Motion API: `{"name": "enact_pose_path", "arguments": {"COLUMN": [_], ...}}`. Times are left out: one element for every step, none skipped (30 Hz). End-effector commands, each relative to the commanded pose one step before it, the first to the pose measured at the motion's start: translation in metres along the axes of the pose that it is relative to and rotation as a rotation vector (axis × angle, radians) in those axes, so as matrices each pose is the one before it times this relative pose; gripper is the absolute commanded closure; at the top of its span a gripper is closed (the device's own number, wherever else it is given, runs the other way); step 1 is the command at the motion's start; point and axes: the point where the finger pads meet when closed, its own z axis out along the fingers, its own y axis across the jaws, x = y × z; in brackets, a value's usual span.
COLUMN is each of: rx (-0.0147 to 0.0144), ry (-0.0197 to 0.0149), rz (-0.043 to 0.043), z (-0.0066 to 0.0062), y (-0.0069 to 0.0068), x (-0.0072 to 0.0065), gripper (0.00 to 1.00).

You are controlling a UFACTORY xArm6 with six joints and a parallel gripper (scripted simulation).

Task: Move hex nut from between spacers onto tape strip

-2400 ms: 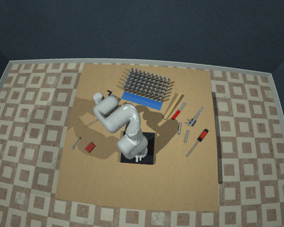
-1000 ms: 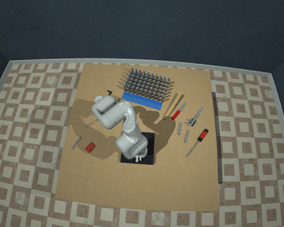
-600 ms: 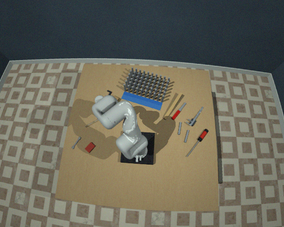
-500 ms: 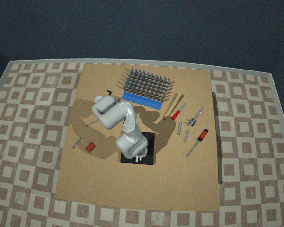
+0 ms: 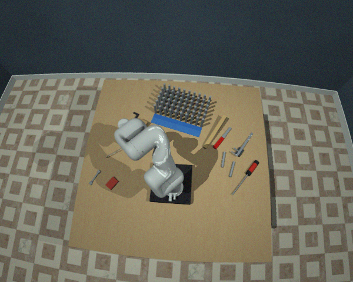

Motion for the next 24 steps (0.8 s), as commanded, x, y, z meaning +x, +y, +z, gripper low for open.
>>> {"name": "enact_pose_path", "arguments": {"rx": [0.00376, 0.00000, 0.00000, 0.00000, 0.00000, 0.00000, 0.00000, 0.00000, 0.00000, 0.00000, 0.00000, 0.00000, 0.00000, 0.00000, 0.00000, 0.00000, 0.00000, 0.00000, 0.00000, 0.00000, 0.00000, 0.00000, 0.00000, 0.00000], "ry": [-0.00073, 0.00000, 0.00000, 0.00000, 0.00000, 0.00000, 0.00000, 0.00000, 0.00000, 0.00000, 0.00000, 0.00000, 0.00000, 0.00000, 0.00000, 0.00000, 0.00000, 0.00000, 0.00000, 0.00000, 0.00000, 0.00000, 0.00000, 0.00000], "rz": [-0.00001, 0.00000, 0.00000, 0.00000, 0.00000, 0.00000, 0.00000, 0.00000, 0.00000, 0.00000, 0.00000, 0.00000, 0.00000, 0.00000, 0.00000, 0.00000, 0.00000, 0.00000, 0.00000, 0.00000, 0.00000, 0.00000, 0.00000, 0.00000], "z": [-0.00119, 0.00000, 0.00000, 0.00000, -0.00001, -0.00004, -0.00012, -0.00022, -0.00035, -0.00051, -0.00068, -0.00087, -0.00108, 0.00000, 0.00000, -0.00130, -0.00154, -0.00177, -0.00201, -0.00226, -0.00250, -0.00276, -0.00300, -0.00325], "y": [-0.00148, 0.00000, 0.00000, 0.00000, 0.00000, 0.00000, 0.00000, 0.00000, 0.00000, 0.00000, 0.00000, 0.00000, 0.00000, 0.00000, 0.00000, 0.00000, -0.00001, 0.00000, 0.00000, -0.00001, 0.00001, -0.00001, 0.00000, 0.00000], "x": [-0.00029, 0.00000, 0.00000, 0.00000, 0.00000, 0.00000, 0.00000, 0.00000, 0.00000, 0.00000, 0.00000, 0.00000, 0.00000, 0.00000, 0.00000, 0.00000, 0.00000, 0.00000, 0.00000, 0.00000, 0.00000, 0.00000, 0.00000, 0.00000], "gripper": [1.00, 1.00, 1.00, 1.00, 1.00, 1.00, 1.00, 1.00, 1.00, 1.00, 1.00, 1.00, 1.00, 1.00, 1.00, 1.00, 1.00, 1.00, 1.00, 1.00, 1.00, 1.00, 1.00, 1.00]}}
